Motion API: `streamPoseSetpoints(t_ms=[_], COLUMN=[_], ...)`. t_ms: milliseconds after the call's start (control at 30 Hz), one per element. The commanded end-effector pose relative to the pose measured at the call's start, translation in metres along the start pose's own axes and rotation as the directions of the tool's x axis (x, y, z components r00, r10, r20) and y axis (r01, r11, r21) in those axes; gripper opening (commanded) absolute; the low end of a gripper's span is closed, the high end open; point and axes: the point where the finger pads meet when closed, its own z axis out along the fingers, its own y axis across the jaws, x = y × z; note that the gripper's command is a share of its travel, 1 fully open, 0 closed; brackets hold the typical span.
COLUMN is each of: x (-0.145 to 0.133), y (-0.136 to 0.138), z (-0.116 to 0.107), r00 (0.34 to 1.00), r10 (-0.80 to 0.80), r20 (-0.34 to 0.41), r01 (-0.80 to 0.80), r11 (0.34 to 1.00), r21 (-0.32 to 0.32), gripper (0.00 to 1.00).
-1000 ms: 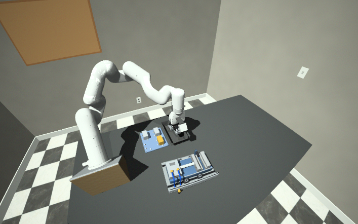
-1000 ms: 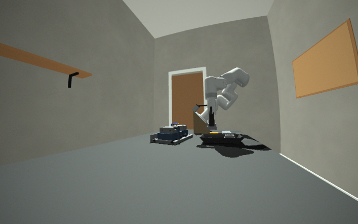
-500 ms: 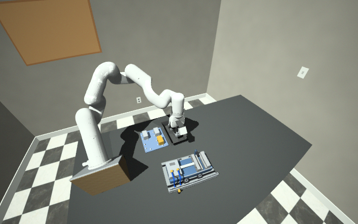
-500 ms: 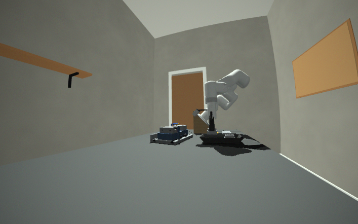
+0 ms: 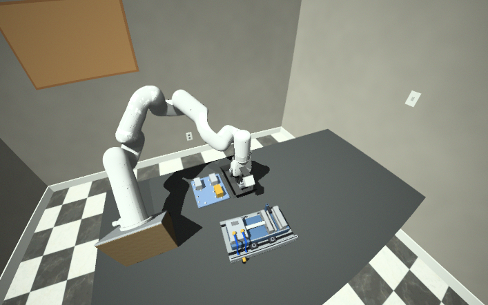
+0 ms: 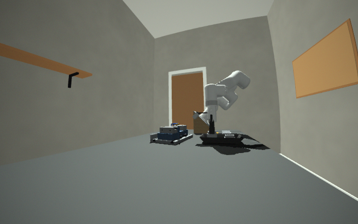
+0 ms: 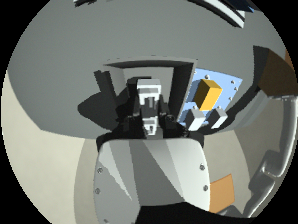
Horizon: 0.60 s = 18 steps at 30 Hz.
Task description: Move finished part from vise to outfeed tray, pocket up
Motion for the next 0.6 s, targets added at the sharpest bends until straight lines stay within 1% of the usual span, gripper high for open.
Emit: streamPoseSetpoints(t_ms=[0,567], x=[-0.0002,-0.0002], y=[-0.0014,-0.0014], z=[0.0011,0.0053], r00=[1.000,1.000], r10=[-0.001,-0.001], r20=[0.000,0.000], r01=[0.001,0.001], r11=[1.000,1.000], r21=[0.004,0.004], gripper=[0.00,0.00])
